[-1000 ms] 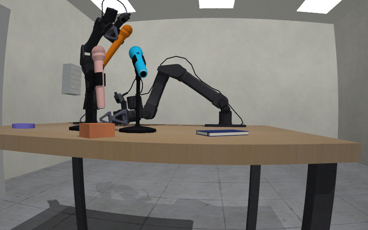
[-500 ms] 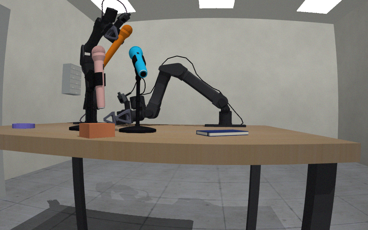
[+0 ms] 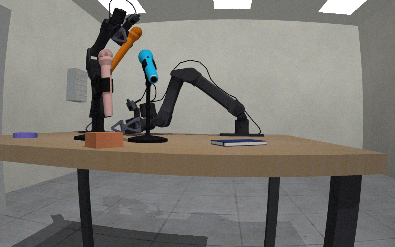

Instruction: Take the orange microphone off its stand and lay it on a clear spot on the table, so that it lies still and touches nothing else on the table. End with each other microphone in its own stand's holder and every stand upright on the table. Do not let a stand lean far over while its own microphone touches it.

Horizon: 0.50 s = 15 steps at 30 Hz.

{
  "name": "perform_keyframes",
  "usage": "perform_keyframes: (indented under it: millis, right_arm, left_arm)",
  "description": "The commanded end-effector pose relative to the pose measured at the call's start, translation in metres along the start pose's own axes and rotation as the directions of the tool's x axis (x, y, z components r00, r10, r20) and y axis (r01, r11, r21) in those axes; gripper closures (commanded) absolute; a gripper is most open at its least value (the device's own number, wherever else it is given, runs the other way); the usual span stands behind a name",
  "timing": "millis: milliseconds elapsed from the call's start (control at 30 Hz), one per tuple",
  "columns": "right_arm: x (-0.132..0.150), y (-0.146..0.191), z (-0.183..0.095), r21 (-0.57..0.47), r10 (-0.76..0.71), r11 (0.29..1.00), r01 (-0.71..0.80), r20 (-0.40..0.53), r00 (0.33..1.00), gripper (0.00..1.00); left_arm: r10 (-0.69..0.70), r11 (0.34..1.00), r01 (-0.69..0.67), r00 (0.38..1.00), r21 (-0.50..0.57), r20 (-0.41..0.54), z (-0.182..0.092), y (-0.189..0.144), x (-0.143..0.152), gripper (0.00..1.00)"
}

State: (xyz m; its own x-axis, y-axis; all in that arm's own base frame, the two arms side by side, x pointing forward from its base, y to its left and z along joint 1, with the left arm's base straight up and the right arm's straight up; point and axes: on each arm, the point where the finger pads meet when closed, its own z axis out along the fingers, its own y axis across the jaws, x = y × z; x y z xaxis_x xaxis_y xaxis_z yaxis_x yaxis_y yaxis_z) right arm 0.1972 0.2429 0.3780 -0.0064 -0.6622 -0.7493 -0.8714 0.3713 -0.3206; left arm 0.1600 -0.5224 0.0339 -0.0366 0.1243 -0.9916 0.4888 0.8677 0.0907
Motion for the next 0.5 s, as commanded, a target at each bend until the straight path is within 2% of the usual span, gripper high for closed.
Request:
perform_keyframes:
  millis: [0,467]
  right_arm:
    - [-0.031,-0.011,-0.019,0.044,-0.002,0.999,-0.003,0.121,0.993,1.0]
    - [-0.031,-0.011,-0.019,0.044,-0.002,0.999,-0.003,0.121,0.993,1.0]
  left_arm:
    - [-0.031,0.999,0.032,0.999,-0.019,0.017,0.0,0.003,-0.022,0.02]
    - [-0.061,0.998,0.062,0.998,-0.023,0.033,0.0,0.006,-0.035,0.02]
